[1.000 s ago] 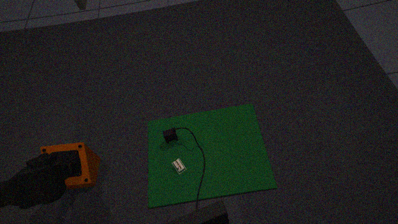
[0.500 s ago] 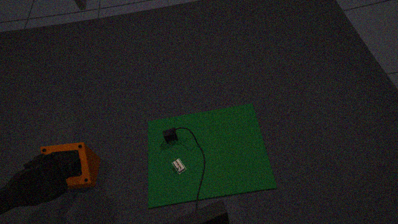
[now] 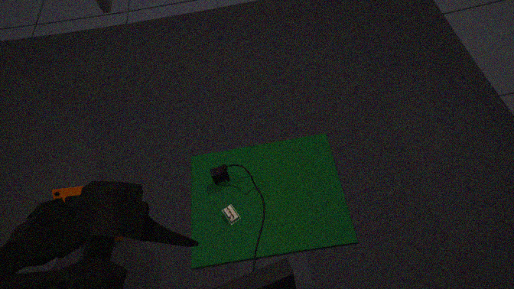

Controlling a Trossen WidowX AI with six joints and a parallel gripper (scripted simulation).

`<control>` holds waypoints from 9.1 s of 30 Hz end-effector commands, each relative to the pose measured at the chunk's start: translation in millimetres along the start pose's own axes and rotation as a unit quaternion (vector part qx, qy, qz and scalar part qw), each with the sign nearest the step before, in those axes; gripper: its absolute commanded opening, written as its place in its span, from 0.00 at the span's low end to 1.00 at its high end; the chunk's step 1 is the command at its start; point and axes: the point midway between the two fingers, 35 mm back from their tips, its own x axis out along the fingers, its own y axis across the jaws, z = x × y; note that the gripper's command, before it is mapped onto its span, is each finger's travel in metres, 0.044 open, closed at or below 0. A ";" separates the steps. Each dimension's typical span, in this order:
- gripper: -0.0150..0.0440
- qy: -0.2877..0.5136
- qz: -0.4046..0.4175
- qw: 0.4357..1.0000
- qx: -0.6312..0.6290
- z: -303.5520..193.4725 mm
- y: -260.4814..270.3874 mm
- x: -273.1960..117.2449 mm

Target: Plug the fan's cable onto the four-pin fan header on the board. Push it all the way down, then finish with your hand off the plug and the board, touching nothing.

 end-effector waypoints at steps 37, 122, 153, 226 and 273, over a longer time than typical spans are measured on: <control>1.00 0.342 -0.104 0.899 -0.252 -255.5 173.1 204.4; 0.25 0.321 -0.158 0.929 -0.101 -240.0 158.8 207.2; 0.25 0.215 -0.286 0.877 0.321 -207.5 105.4 209.4; 0.25 0.215 -0.286 0.877 0.319 -223.1 100.5 225.3; 0.25 0.216 -0.286 0.878 0.318 -228.2 97.3 230.7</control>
